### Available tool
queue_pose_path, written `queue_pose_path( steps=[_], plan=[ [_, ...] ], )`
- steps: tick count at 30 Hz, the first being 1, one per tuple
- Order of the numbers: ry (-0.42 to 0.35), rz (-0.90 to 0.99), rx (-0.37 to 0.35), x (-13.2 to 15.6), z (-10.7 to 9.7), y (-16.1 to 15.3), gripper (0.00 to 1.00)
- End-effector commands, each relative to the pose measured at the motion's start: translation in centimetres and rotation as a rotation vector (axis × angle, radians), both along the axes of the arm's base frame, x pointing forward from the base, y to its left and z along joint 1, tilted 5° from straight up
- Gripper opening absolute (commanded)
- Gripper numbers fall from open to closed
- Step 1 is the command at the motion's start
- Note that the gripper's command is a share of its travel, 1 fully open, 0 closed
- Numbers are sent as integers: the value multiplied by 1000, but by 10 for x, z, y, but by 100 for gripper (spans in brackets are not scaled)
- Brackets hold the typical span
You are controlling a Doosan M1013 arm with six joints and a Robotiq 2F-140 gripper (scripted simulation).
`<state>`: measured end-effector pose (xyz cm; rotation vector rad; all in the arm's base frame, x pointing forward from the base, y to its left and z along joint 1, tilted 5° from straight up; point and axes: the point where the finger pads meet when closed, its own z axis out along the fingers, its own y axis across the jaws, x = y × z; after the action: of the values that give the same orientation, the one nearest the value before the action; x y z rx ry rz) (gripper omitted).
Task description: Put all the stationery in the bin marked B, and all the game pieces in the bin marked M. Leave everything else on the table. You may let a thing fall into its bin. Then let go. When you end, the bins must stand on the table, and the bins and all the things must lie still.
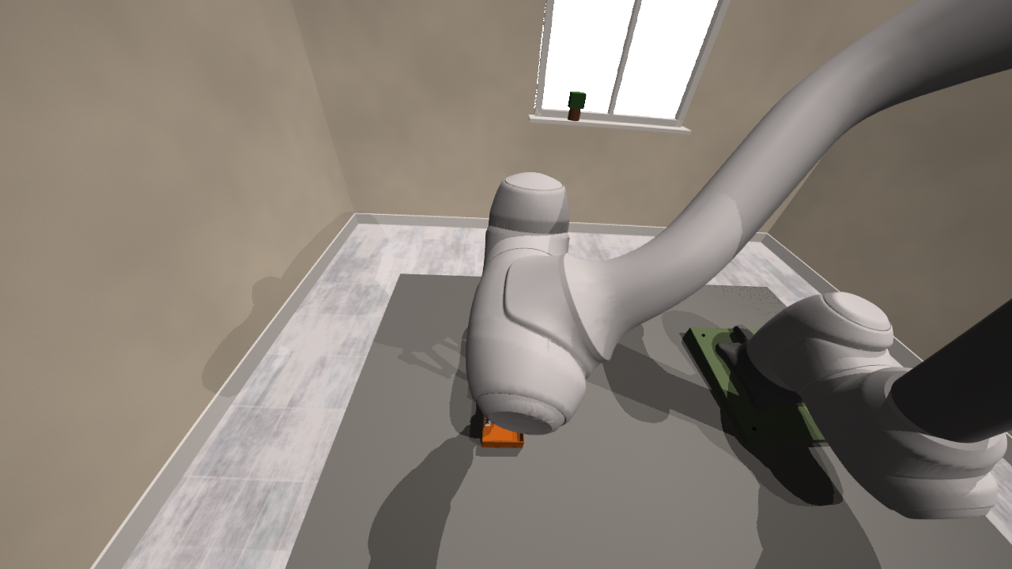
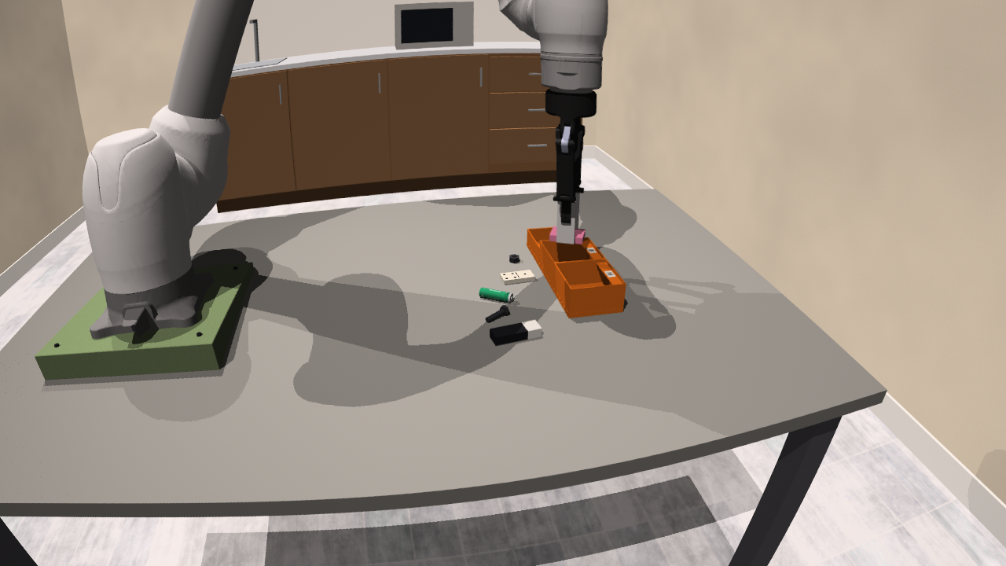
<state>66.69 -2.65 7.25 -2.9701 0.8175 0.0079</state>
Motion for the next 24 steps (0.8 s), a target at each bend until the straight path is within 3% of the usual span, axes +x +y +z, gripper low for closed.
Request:
queue_pose_path(
  steps=[1,11,24],
  plan=[
    [-10,157,7,2,0,-1,21],
    [-28,438,18,1,0,0,21],
    [-28,445,18,1,0,0,21]
  ],
)
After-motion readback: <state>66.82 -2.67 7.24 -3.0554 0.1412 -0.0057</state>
